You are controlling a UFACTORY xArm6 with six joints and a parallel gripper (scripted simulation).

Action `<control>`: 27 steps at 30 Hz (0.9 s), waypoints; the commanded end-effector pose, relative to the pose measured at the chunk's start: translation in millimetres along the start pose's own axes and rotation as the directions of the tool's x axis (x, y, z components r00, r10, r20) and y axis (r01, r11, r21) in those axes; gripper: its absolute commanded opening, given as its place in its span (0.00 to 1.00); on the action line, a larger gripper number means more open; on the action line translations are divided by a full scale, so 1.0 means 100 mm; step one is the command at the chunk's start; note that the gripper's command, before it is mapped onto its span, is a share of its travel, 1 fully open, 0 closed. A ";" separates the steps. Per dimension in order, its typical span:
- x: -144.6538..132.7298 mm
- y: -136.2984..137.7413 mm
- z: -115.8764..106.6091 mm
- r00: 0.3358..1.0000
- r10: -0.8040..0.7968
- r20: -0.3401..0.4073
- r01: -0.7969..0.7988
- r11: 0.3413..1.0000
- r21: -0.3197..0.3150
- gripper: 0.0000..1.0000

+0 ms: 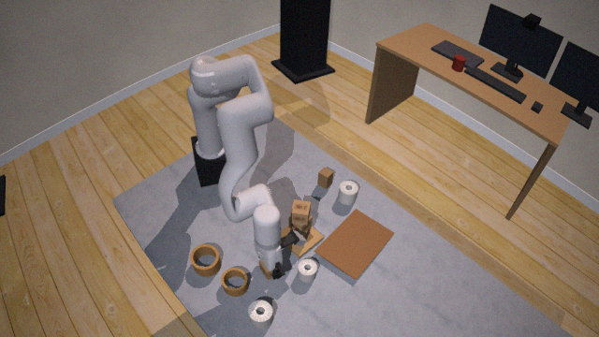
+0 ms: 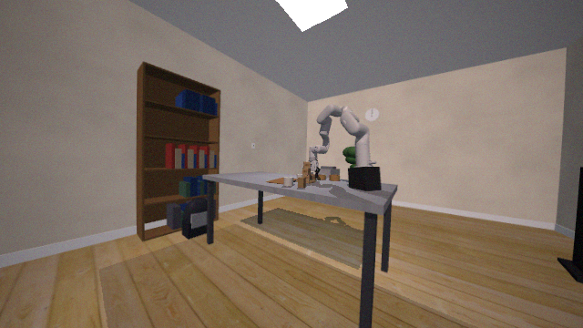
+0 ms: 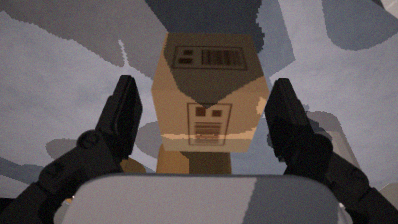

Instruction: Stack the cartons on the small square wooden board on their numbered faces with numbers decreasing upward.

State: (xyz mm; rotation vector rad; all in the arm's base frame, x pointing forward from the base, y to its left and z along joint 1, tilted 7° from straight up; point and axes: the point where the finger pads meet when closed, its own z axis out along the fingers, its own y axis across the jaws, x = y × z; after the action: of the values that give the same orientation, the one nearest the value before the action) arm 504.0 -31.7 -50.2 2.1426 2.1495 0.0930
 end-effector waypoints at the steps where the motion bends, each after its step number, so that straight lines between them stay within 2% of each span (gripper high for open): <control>1: 0.00 0.02 -0.01 1.000 0.000 0.000 0.000 1.000 -0.004 1.00; 11: 0.00 0.02 -0.01 1.000 0.000 0.000 0.000 1.000 -0.004 1.00; 12: 0.00 0.02 -0.01 1.000 0.000 0.000 0.000 1.000 -0.004 0.00; 27: 0.00 0.02 -0.01 1.000 0.000 0.000 0.000 1.000 -0.004 0.00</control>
State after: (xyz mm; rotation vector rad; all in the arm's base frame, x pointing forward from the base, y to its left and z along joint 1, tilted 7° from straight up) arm 504.2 -31.7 -50.1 2.1424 2.1493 0.0934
